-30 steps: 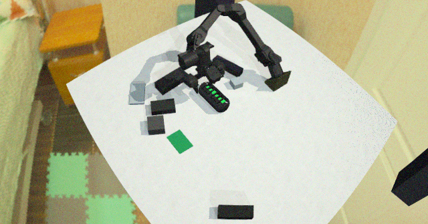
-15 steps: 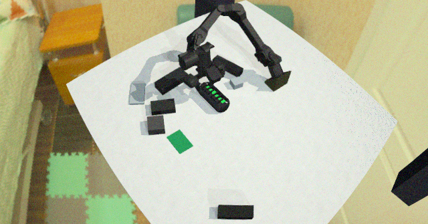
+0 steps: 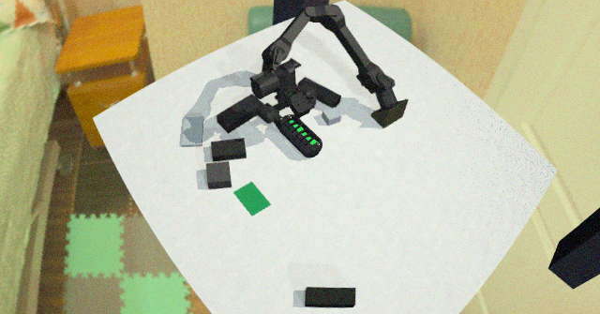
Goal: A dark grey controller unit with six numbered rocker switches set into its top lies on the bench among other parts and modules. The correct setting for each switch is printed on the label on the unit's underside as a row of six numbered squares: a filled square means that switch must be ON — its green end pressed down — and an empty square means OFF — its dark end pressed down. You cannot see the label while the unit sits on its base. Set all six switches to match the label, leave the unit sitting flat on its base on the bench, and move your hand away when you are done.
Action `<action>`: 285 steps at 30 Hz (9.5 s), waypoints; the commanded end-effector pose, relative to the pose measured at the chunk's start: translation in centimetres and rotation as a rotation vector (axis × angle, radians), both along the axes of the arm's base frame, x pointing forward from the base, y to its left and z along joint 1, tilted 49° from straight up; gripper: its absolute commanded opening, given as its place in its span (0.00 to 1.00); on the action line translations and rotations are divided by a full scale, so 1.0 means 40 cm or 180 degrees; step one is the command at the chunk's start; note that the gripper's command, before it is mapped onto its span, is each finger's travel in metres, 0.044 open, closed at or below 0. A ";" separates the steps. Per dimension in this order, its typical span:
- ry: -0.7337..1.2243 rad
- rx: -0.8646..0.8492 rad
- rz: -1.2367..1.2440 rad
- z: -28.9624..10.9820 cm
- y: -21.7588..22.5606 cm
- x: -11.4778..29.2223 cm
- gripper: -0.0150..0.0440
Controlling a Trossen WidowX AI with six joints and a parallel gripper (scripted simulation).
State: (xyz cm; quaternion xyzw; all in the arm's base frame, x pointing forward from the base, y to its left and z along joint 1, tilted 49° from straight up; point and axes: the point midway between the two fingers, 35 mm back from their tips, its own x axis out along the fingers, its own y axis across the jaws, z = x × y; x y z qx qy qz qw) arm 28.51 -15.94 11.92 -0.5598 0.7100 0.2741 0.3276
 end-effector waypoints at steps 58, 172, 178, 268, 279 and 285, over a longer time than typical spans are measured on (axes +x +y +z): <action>0.0069 -0.0290 0.0026 0.018 0.112 0.027 0.82; 0.0197 -0.0889 0.0054 -0.047 0.322 0.065 0.82; 0.0190 -0.0885 0.0060 -0.053 0.332 0.067 0.83; 0.0179 -0.0873 0.0064 -0.175 0.466 0.093 0.83; 0.0187 -0.0879 0.0057 -0.194 0.479 0.096 0.83; 0.0192 -0.0875 0.0048 -0.204 0.486 0.097 0.83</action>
